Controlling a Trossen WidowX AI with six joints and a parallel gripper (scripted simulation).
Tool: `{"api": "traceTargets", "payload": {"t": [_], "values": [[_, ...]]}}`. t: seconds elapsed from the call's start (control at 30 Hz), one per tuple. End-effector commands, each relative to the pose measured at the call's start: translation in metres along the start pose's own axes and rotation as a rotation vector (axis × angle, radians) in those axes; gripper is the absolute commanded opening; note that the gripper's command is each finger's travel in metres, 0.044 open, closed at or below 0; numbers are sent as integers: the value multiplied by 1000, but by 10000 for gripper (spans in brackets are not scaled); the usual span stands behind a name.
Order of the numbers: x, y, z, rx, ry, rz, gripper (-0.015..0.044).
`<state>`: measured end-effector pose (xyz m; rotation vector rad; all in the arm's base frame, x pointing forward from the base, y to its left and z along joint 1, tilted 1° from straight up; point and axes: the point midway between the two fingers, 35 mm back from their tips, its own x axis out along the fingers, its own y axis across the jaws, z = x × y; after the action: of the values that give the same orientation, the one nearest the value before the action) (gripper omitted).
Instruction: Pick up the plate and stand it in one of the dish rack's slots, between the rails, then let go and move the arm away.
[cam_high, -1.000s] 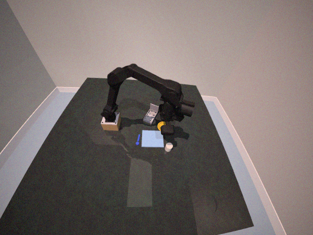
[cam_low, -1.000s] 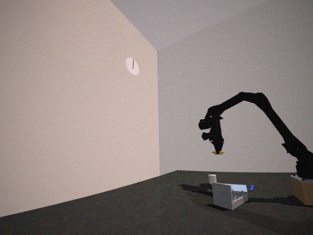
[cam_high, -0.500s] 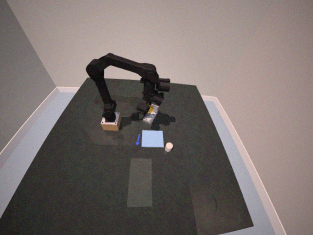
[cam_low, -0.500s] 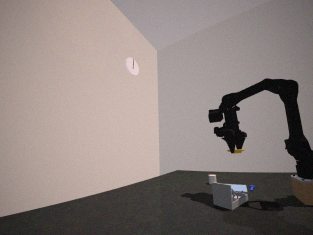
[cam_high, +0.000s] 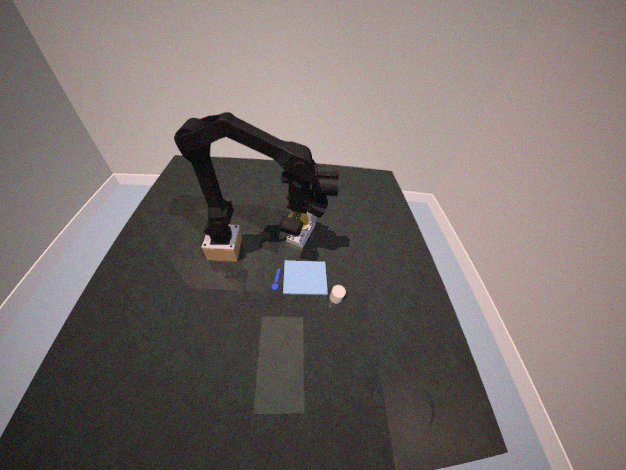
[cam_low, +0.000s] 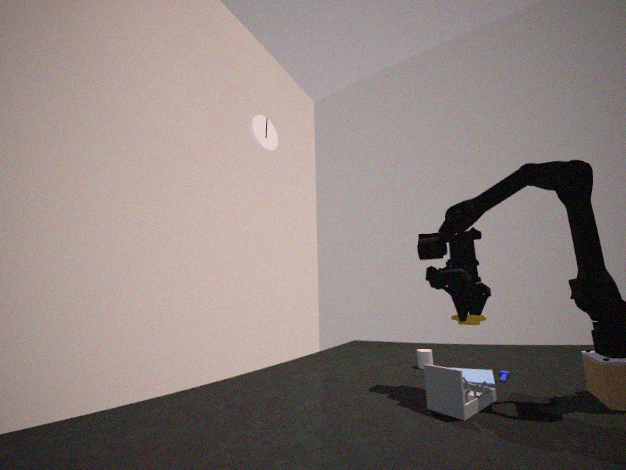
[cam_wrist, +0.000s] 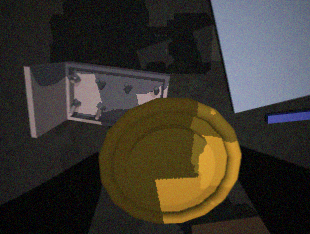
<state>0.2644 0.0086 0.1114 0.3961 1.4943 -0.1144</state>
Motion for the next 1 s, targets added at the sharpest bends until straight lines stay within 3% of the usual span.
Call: {"api": "traceTargets", "payload": {"t": [0.0,0.57,0.97], "values": [[14,3,5,-59,2,72,0],[66,15,24,-384,-104,415,0],[88,17,28,-610,-288,634,0]]}}
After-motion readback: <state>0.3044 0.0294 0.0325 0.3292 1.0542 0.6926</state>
